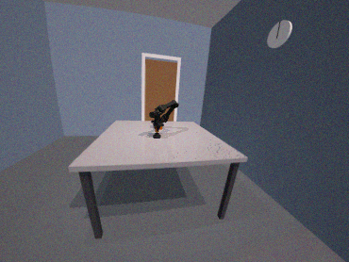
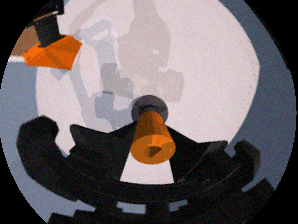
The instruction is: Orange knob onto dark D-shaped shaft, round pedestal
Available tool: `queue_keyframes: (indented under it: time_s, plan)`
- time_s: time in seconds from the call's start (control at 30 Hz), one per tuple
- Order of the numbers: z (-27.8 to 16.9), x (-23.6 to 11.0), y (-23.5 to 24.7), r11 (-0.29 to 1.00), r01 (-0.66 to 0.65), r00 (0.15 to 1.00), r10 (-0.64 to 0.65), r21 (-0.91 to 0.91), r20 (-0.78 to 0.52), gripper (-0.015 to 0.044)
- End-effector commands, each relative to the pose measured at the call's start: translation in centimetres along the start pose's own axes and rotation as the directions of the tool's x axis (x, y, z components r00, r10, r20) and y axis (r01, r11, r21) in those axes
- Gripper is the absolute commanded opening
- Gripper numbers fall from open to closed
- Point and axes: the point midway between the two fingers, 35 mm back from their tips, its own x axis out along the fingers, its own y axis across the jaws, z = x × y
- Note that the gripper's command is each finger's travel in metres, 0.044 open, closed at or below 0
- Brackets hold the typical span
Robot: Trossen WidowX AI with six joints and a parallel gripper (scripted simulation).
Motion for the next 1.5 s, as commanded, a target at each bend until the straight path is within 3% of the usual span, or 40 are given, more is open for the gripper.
queue_keyframes:
  time_s: [0.0,0.33,0.57,1.47]
  plan:
    - [0.00,0.06,-0.07,1.000,0.000,1.000,0.000,-0.007,-0.003,0.0000]
    - [0.01,-0.45,-0.26,1.000,0.000,1.000,0.000,-0.016,-0.003,0.0000]
    - [-0.10,-0.35,-0.18,0.977,0.000,1.000,0.000,-0.214,-0.003,0.0000]
    - [-0.03,-0.43,-0.23,0.977,0.000,1.000,0.000,-0.214,-0.003,0.0000]
